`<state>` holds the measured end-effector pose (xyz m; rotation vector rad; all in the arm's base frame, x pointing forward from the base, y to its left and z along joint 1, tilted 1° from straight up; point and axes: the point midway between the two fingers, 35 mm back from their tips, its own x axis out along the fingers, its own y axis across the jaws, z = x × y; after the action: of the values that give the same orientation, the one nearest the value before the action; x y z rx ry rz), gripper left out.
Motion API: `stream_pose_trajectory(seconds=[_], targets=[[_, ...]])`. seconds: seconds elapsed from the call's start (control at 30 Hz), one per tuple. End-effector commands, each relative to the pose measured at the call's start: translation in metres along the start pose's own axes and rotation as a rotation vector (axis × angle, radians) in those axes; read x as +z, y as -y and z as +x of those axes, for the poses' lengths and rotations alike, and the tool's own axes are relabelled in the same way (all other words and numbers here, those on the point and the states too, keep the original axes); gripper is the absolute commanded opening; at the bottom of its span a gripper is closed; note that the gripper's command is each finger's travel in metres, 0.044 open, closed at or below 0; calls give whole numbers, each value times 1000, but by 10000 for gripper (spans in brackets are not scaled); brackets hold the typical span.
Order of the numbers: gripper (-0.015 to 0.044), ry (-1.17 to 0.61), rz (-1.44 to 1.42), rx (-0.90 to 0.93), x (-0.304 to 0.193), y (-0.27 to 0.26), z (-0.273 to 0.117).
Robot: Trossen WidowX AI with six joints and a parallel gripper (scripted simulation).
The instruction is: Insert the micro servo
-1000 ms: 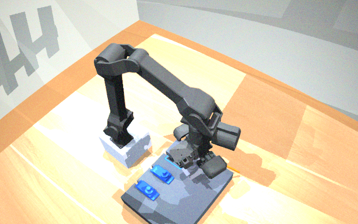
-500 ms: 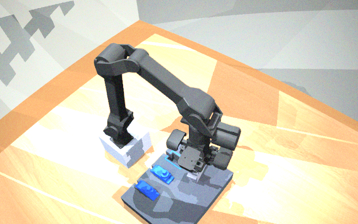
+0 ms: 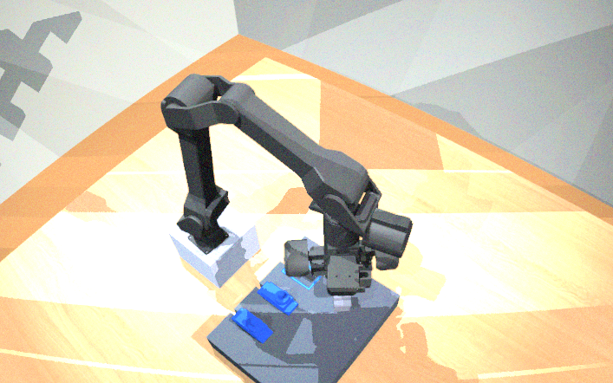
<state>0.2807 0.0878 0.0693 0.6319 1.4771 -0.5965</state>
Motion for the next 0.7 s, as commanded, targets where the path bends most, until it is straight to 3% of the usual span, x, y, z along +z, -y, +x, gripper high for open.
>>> stream_pose_trajectory(seconds=[0.0,0.67], targets=[[0,-2,-136,0,0,0,0],[0,-1,-820,1,0,0,0]])
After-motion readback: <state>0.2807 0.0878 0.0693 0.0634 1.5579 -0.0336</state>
